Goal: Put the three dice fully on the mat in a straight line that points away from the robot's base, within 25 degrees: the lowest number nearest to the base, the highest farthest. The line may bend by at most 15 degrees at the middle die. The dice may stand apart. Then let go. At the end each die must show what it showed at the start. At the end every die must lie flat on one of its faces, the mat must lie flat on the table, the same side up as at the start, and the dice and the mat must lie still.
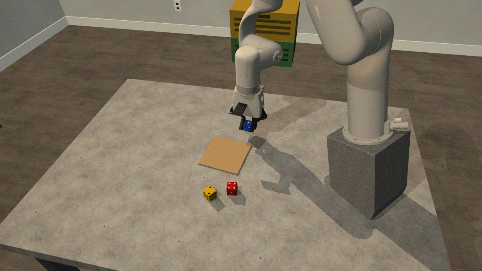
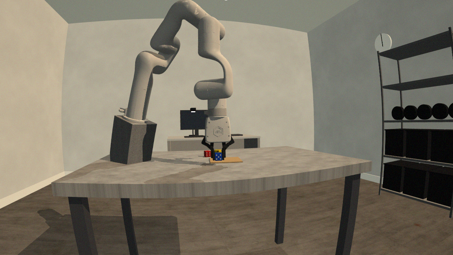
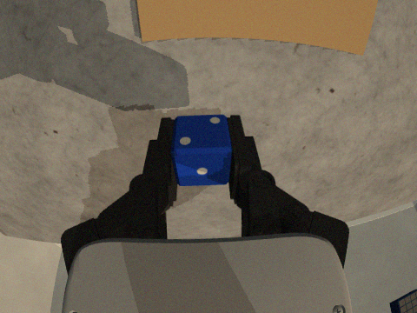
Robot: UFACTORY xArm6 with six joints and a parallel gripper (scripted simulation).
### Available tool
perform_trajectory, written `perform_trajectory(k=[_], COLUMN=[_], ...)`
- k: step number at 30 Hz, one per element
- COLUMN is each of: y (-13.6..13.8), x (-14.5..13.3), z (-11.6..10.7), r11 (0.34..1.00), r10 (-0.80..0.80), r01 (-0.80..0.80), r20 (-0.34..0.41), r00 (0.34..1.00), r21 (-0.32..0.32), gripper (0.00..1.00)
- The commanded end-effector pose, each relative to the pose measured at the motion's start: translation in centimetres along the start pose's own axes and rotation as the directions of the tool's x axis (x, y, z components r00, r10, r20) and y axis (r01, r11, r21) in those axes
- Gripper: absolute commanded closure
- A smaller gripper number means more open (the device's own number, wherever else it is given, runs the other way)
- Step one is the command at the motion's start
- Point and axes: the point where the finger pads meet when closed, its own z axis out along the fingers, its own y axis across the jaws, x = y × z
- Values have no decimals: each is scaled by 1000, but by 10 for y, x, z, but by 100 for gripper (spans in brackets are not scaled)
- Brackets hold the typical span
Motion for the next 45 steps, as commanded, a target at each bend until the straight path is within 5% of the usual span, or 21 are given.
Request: perform_trajectory(k=[1,18,45], y=[1,1,3], x=[0,0,13], z=[-16,-64,-79], r11=[1000,1000,1000], r10=[0,0,-7], r01=[0,0,7], r20=[-1,-1,-4], r00=[1000,1000,1000], r21=[6,6,8], gripper=[73,73,73])
